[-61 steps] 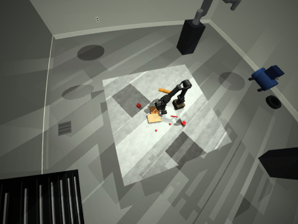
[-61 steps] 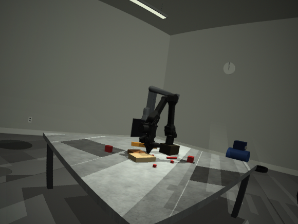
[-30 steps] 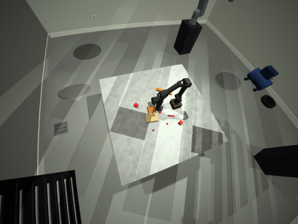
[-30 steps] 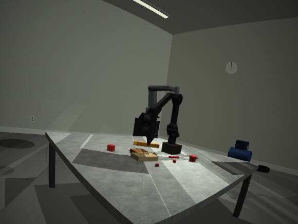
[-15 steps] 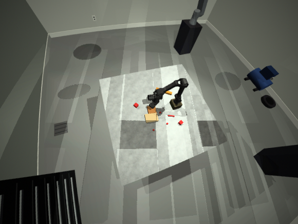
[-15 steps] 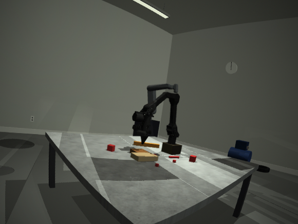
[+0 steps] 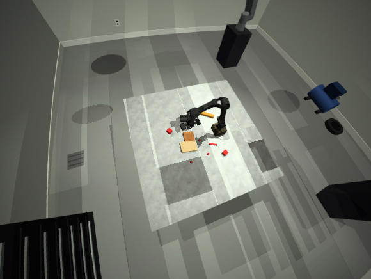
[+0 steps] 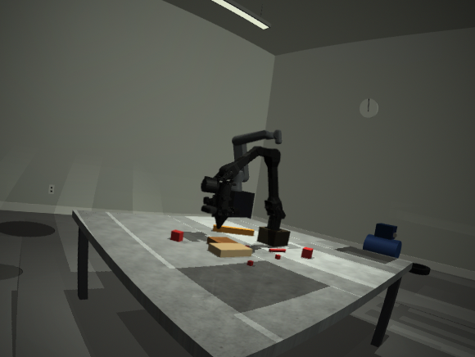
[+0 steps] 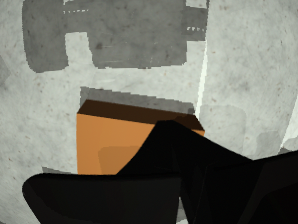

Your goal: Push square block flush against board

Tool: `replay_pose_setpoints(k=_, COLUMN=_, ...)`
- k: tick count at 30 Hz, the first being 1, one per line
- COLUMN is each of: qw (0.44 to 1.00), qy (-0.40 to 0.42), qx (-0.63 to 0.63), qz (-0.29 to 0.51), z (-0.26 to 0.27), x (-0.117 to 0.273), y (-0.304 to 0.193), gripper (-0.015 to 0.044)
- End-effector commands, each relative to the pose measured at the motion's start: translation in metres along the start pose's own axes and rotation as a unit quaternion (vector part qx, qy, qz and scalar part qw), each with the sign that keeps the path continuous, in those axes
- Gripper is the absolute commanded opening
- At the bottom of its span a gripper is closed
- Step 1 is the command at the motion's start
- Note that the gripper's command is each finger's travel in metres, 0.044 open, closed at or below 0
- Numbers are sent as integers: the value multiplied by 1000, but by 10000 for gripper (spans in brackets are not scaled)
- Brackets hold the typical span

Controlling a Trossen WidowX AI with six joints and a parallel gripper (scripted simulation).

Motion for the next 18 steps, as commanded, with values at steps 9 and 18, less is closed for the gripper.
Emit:
replay_pose_setpoints(k=9, qw=995, qy=-6, qx=-101, qz=-1, z=10, x=-7, y=12, gripper=0)
replay_pose_setpoints(k=18, qw=995, qy=-6, qx=-101, qz=-1, z=8, x=-59, y=12, gripper=0)
Point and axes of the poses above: the point midway between the two fingers, 35 mm back from their tips, its own x axis back along the fingers, its own z axis across the jaws, y = z × x, the point moved 1 cm from there along x, back along the fingers, and after that the axes turned 12 degrees about -x, right-handed, at the moved point
